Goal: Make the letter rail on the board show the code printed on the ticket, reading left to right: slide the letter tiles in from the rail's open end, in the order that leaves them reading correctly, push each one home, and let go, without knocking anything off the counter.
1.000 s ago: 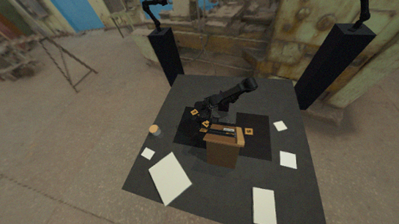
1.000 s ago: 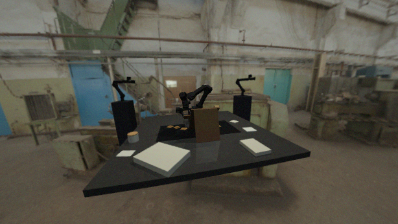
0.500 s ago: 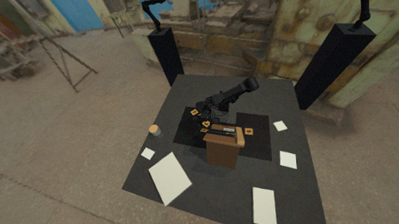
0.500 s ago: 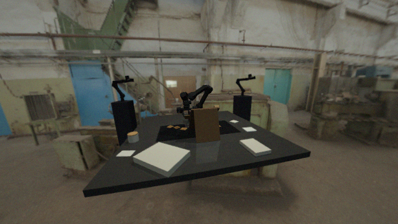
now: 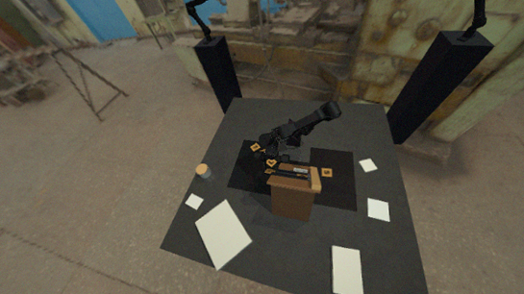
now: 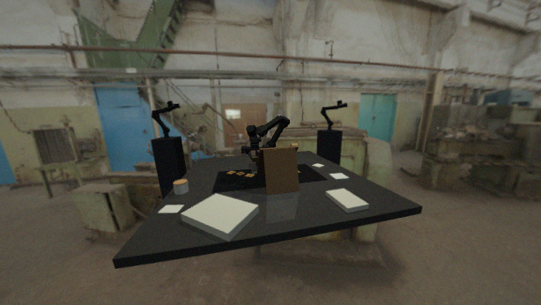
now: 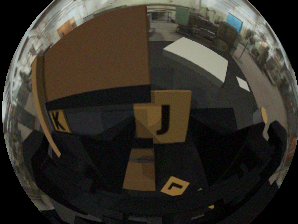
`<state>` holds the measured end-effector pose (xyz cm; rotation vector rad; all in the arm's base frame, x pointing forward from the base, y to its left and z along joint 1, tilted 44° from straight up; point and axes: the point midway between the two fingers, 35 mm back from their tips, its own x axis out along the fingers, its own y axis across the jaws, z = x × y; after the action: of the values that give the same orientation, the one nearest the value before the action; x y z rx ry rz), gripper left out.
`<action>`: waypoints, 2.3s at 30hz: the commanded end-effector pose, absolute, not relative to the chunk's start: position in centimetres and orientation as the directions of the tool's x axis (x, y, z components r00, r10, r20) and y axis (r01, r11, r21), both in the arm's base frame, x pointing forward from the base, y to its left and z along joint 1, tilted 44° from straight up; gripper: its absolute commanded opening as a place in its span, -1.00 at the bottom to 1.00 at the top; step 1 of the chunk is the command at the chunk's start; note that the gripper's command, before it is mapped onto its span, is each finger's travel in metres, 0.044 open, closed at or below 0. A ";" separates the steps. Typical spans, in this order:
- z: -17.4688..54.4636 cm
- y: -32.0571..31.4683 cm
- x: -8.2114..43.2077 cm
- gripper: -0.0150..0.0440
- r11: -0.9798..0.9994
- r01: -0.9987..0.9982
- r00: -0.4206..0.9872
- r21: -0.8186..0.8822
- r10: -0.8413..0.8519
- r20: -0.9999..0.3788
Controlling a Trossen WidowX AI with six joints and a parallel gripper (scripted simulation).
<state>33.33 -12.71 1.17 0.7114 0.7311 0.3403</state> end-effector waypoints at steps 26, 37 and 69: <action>2.5 -11.8 33.4 -0.49 0.723 -0.044 0.710 0.689 0.508 -0.488; 2.9 -11.4 33.3 -0.49 0.723 -0.043 0.709 0.690 0.508 -0.488; 3.6 -10.3 33.2 -0.49 0.722 -0.043 0.709 0.690 0.509 -0.488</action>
<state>33.19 -10.35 3.21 0.7112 0.7308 0.3406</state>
